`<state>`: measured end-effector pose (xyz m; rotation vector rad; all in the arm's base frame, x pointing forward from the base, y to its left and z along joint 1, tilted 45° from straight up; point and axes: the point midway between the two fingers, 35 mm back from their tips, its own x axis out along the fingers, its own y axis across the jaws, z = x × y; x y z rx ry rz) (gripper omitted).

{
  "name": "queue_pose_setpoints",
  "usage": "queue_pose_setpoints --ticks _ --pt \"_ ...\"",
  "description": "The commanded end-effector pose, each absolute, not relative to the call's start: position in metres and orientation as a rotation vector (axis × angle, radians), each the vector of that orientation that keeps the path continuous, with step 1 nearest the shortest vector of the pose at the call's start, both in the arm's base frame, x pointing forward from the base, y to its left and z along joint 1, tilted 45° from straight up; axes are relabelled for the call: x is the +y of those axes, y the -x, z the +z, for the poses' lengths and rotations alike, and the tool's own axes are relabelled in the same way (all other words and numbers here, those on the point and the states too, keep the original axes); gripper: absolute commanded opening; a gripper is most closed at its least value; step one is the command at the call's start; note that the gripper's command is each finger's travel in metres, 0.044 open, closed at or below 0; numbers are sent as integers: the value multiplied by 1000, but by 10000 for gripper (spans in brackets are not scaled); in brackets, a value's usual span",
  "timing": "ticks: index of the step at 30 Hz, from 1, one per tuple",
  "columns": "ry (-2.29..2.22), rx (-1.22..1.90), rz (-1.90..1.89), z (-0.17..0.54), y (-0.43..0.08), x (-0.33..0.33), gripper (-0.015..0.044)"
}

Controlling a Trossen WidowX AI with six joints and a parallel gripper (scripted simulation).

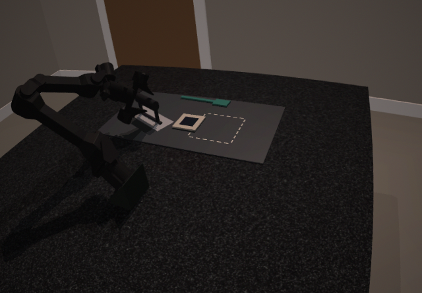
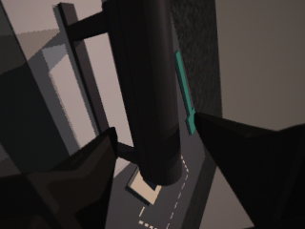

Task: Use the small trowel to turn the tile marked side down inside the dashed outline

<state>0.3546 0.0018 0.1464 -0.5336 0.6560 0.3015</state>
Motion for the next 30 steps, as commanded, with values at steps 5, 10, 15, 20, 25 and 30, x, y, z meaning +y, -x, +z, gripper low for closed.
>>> queue_pose_setpoints --ticks 5,10,15,20,25,30 --pt "530 658 297 137 -365 3 300" --pt "531 659 297 131 -370 4 300" --pt "531 659 297 126 -376 5 300" --pt "531 659 297 125 -376 5 221" --pt "531 659 297 125 -376 5 129" --pt "531 659 297 125 -376 5 96"
